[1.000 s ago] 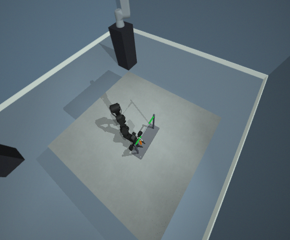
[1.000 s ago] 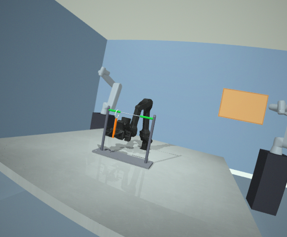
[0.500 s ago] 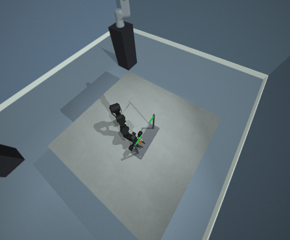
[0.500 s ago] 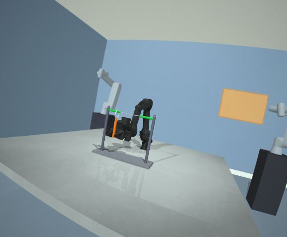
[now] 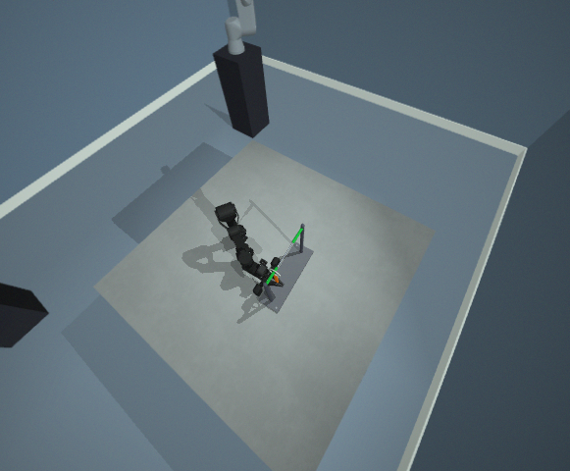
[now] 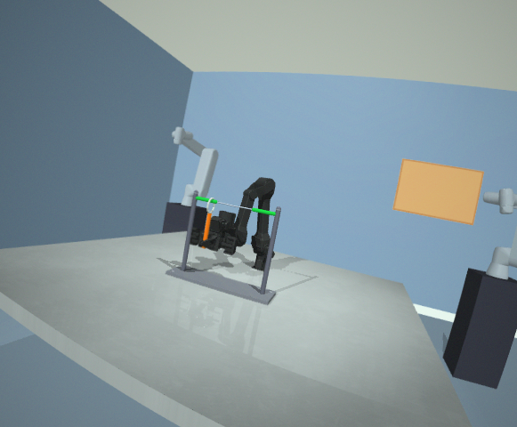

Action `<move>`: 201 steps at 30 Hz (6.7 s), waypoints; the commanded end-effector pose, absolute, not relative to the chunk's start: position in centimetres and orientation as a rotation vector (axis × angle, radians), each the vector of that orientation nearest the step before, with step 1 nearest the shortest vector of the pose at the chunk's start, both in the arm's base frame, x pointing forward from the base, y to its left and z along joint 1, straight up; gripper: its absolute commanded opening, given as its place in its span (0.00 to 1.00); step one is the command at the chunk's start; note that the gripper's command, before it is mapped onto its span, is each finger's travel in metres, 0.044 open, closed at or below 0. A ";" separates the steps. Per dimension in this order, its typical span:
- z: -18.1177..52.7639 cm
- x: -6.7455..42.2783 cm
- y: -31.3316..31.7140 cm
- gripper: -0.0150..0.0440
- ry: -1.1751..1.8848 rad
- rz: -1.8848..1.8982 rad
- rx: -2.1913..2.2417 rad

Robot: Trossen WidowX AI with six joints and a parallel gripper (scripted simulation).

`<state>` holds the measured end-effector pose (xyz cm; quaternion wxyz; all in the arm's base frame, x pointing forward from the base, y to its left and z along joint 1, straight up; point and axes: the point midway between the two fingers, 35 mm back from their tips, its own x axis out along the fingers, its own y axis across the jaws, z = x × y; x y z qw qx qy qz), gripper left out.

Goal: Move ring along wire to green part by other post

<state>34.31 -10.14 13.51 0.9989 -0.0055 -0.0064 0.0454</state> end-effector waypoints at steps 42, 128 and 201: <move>15.1 34.3 -10.1 0.00 -0.013 0.091 -0.011; 14.9 33.6 -1.3 0.00 -0.009 0.102 0.007; 15.2 32.0 5.2 0.00 0.083 0.108 0.000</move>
